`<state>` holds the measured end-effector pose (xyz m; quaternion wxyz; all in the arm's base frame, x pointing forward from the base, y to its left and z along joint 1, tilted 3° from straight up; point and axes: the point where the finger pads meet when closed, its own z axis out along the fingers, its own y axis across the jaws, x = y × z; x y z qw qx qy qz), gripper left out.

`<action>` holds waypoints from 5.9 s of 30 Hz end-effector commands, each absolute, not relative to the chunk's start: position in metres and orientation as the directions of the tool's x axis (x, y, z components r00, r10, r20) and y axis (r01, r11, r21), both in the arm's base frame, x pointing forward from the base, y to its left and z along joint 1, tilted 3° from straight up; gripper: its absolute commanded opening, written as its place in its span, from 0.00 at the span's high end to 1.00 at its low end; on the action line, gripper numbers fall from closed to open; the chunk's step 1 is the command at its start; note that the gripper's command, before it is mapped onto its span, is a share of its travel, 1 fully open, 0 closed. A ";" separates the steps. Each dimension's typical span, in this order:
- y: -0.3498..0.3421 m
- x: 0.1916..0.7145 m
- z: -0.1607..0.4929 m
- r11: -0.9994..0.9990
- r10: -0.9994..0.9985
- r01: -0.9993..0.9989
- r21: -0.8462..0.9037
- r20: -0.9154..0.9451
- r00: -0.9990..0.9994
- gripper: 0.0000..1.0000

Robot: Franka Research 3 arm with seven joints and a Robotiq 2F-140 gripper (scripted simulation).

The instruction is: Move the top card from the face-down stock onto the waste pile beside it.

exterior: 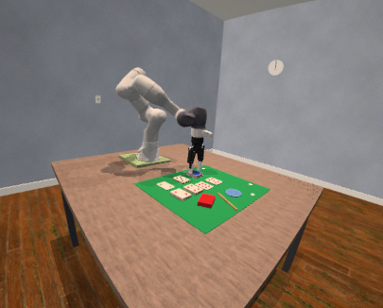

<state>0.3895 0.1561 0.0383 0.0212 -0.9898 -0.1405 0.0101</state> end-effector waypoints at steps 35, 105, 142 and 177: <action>0.157 0.392 0.034 -0.961 0.275 0.274 -0.046 -0.009 0.962 0.50; 0.157 0.392 0.034 -0.961 0.275 0.274 -0.046 -0.009 0.962 0.57; 0.156 0.392 0.049 -0.961 0.275 0.274 -0.046 -0.009 0.961 0.57; 0.155 0.393 0.074 -0.961 0.275 0.274 -0.046 -0.009 0.962 0.57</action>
